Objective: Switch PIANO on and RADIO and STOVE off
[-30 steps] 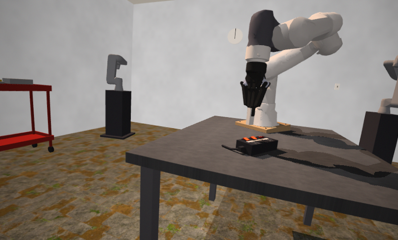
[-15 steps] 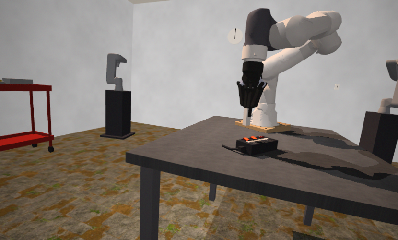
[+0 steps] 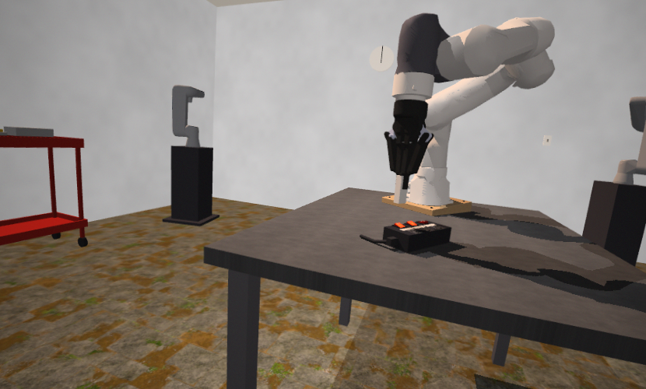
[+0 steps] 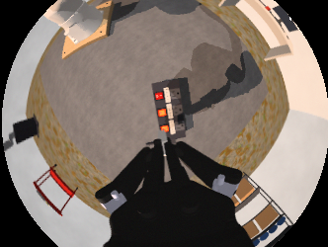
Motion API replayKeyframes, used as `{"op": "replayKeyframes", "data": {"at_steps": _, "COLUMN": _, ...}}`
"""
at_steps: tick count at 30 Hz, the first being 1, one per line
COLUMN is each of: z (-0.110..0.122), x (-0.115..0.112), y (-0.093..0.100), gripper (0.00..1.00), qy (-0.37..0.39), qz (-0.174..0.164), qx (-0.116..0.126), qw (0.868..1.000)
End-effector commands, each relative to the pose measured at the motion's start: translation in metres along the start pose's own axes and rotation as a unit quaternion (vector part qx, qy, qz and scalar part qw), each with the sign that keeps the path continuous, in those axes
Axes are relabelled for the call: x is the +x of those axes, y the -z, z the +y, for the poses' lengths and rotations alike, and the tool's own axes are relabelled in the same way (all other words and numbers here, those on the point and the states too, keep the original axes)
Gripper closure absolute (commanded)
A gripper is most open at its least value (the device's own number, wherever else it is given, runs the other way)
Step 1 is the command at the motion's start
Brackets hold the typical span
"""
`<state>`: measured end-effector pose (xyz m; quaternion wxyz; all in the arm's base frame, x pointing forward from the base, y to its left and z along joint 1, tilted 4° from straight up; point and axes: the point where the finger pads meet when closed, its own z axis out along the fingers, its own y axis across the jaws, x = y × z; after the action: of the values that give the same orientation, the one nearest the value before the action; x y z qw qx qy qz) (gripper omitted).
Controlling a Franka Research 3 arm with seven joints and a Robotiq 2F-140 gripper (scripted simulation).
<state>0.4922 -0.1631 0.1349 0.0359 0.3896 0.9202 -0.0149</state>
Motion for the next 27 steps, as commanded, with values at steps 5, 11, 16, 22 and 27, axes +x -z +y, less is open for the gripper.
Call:
{"op": "replayKeyframes", "data": {"at_steps": 5, "z": 0.0, "x": 0.001, "y": -0.001, "gripper": 1.0, "qy": 0.003, "qz": 0.002, "qx": 0.001, "qw": 1.0}}
{"op": "replayKeyframes", "data": {"at_steps": 11, "z": 0.0, "x": 0.001, "y": -0.001, "gripper": 1.0, "qy": 0.003, "qz": 0.002, "qx": 0.001, "qw": 1.0}}
{"op": "replayKeyframes", "data": {"at_steps": 16, "z": 0.0, "x": 0.001, "y": -0.002, "gripper": 1.0, "qy": 0.003, "qz": 0.002, "qx": 0.001, "qw": 1.0}}
{"op": "replayKeyframes", "data": {"at_steps": 22, "z": 0.0, "x": 0.001, "y": -0.006, "gripper": 1.0, "qy": 0.003, "qz": 0.002, "qx": 0.001, "qw": 1.0}}
{"op": "replayKeyframes", "data": {"at_steps": 27, "z": 0.0, "x": 0.001, "y": -0.011, "gripper": 1.0, "qy": 0.003, "qz": 0.002, "qx": 0.001, "qw": 1.0}}
